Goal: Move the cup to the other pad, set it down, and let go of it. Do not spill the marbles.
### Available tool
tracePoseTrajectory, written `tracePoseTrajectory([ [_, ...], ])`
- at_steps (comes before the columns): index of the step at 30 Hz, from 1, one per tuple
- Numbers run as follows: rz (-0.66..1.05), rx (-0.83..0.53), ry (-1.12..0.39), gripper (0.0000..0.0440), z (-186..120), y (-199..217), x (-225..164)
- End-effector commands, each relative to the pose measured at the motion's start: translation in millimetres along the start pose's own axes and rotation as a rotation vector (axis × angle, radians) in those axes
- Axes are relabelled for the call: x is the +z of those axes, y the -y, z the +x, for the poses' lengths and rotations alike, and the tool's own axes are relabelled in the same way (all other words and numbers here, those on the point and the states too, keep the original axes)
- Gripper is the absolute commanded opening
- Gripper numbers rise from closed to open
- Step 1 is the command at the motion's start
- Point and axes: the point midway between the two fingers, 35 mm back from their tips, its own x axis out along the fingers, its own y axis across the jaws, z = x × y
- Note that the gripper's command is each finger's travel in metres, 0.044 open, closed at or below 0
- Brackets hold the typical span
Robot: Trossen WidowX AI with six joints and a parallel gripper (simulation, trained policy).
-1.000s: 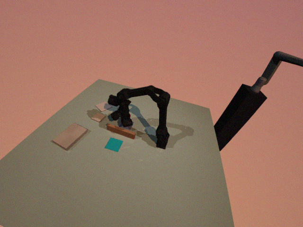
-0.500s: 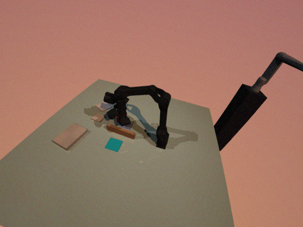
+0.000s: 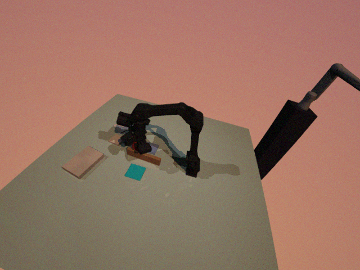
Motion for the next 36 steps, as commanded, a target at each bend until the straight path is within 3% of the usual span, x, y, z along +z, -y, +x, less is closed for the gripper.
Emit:
tracePoseTrajectory([
  [1, -0.015, -0.014, 0.03, 0.0, -7, -8, 10],
  [20, -0.115, -0.027, 0.089, 0.0, -1, -62, 57],
  [36, -0.131, -0.031, 0.084, 0.0, 37, -95, 63],
])
